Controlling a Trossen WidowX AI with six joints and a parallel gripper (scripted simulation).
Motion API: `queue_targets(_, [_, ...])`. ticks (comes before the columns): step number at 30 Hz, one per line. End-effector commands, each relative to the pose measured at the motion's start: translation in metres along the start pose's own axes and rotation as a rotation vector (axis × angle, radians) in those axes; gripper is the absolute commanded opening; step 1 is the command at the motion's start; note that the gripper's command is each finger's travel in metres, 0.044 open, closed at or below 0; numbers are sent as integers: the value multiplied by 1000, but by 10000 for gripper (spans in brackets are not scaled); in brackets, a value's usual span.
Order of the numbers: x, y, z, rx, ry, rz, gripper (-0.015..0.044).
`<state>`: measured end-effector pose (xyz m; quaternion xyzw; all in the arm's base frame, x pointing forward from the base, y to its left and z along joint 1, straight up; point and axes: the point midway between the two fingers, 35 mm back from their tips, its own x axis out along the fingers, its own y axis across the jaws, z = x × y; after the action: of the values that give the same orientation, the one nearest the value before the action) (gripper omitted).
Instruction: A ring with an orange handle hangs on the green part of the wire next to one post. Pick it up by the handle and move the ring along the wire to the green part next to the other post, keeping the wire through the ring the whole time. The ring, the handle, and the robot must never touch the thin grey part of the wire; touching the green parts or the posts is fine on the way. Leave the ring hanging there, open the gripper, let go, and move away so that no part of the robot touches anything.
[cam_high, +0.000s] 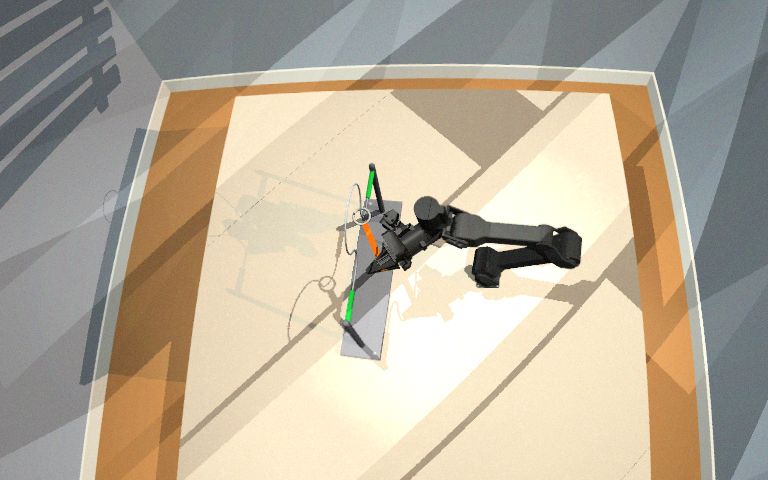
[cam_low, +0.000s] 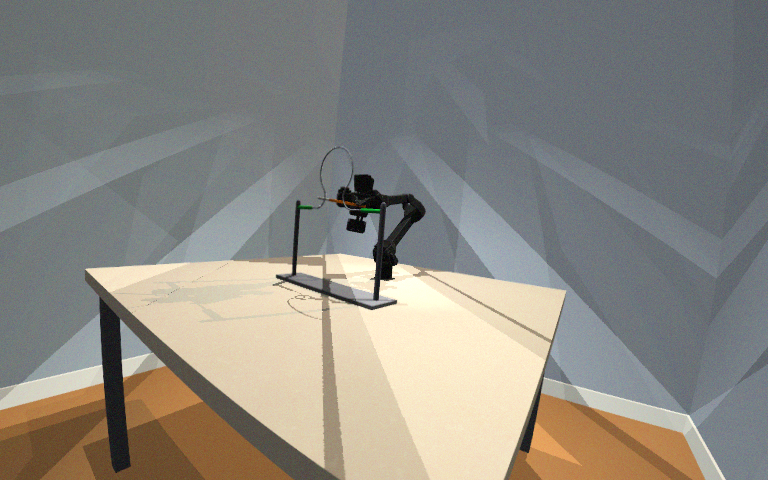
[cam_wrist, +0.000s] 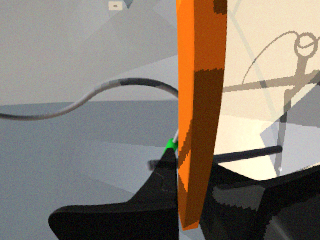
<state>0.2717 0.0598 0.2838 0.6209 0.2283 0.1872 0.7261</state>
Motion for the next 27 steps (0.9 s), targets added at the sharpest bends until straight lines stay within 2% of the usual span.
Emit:
queue_targets(1, [-1,14,-1,57,7,55,-150])
queue_targets(22, [-17,81,17,430,18,340,-150])
queue_targets(27, [-15,95,26,510,-43,369,-150])
